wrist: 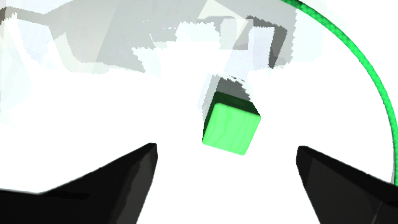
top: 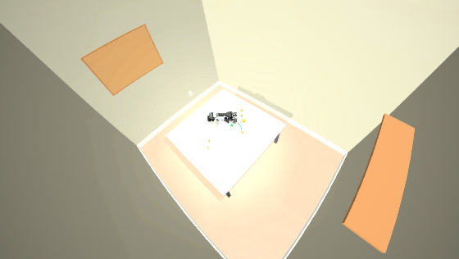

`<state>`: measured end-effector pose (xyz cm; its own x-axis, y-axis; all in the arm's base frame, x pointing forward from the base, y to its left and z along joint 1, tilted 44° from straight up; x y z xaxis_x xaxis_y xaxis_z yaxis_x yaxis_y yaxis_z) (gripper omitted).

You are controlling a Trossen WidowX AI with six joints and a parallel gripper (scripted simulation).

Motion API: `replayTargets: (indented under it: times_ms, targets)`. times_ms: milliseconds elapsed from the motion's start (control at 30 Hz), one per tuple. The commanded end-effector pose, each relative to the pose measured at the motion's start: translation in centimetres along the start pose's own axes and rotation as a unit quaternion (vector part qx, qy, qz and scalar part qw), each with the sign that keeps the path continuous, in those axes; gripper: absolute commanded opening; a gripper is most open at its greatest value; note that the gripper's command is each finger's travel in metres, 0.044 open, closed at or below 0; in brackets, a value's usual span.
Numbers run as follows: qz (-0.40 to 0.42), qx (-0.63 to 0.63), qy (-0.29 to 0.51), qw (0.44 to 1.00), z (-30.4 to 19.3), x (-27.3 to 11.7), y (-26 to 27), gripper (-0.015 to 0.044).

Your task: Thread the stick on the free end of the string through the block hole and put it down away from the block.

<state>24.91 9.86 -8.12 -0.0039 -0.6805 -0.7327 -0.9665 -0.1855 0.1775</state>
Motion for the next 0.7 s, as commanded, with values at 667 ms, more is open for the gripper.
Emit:
replayTargets:
  times_ms: [667]
  targets:
    - [0.000,0.000,0.000,1.000,0.00,0.00,0.00,0.0059]
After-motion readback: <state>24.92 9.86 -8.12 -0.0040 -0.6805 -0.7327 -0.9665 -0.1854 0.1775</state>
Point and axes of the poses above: the point midway between the two fingers, 35 mm back from their tips, its own x axis out along the fingers, its own y axis across the jaws, z = x × y, the point moved 3 cm from there along -x, back along the fingers, and after that the axes turned 12 degrees about x, right-handed, at the moved point
